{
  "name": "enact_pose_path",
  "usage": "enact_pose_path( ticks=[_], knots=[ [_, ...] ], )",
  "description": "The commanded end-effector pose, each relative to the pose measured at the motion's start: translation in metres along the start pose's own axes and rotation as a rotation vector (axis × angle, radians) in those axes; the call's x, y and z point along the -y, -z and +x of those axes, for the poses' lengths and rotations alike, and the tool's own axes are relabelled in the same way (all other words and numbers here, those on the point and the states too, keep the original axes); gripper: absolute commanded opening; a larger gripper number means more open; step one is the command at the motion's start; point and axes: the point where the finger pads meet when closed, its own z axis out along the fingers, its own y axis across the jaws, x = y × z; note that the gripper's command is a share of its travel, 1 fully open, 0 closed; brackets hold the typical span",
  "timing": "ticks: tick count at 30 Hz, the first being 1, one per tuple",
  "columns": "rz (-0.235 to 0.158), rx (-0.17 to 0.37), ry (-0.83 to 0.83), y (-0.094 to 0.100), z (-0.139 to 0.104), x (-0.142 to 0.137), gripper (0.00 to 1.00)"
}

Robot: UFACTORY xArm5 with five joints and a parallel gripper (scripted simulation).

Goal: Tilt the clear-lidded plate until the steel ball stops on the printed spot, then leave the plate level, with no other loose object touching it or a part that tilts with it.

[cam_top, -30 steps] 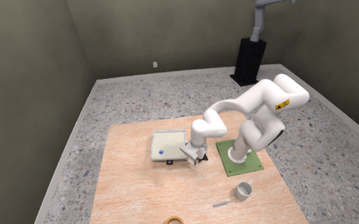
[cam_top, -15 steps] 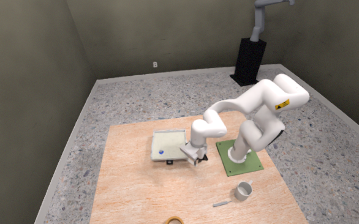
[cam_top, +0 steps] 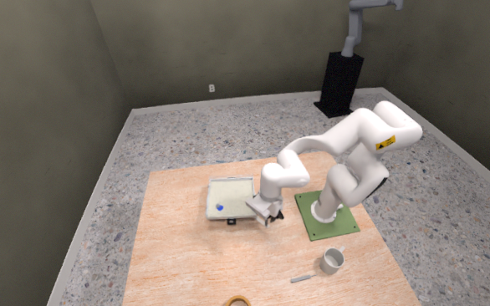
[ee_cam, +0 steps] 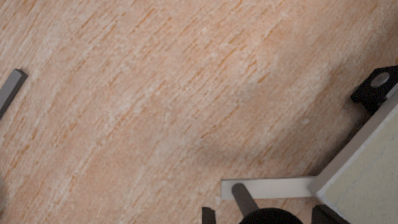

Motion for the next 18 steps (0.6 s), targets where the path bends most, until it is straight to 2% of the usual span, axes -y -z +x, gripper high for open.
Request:
enact_pose_path(
  ticks=[1, 18],
  knots=[
    [-0.002, -0.003, 0.000, 0.003, 0.001, -0.001, 0.62],
    [-0.002, -0.003, 0.000, 0.024, 0.000, -0.002, 0.62]
  ],
)
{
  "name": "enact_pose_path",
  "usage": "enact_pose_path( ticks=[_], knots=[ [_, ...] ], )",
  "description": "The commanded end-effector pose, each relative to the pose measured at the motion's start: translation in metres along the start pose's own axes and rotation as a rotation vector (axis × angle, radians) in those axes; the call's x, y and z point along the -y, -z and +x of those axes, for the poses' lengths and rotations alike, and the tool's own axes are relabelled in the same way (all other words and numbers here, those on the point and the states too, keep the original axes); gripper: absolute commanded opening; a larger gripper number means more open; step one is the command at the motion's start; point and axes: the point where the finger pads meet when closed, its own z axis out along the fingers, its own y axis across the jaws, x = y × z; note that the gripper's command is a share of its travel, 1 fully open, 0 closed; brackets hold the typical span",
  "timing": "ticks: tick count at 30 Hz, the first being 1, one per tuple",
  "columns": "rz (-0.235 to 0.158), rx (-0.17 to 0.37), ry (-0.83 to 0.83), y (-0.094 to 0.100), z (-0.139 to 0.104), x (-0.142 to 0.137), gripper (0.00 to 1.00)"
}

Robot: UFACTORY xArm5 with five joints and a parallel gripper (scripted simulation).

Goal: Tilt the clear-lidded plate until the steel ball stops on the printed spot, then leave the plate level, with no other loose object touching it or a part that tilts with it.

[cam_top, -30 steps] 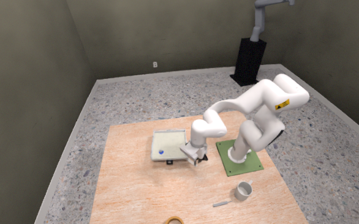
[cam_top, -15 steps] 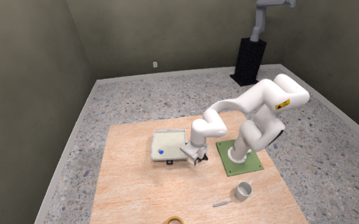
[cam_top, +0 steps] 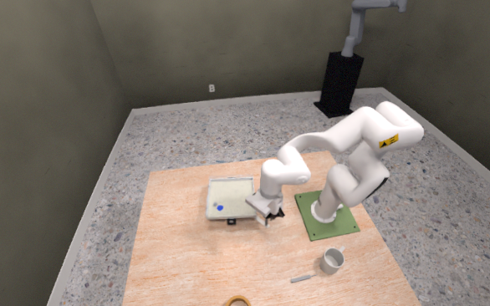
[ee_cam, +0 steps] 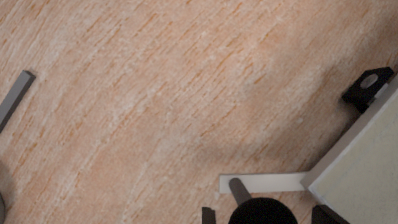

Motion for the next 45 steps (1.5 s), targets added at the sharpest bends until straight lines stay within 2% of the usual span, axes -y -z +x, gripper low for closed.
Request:
enact_pose_path(
  ticks=[1, 17, 39, 40, 45],
  knots=[
    [-0.002, -0.003, 0.000, 0.007, 0.001, -0.001, 0.62],
    [-0.002, -0.003, 0.000, 0.034, 0.000, -0.002, 0.62],
    [-0.002, -0.003, 0.000, 0.044, -0.001, -0.003, 0.62],
    [-0.002, -0.003, 0.000, 0.044, -0.001, -0.003, 1.00],
    [-0.002, -0.003, 0.000, 0.044, -0.001, -0.003, 1.00]
  ],
)
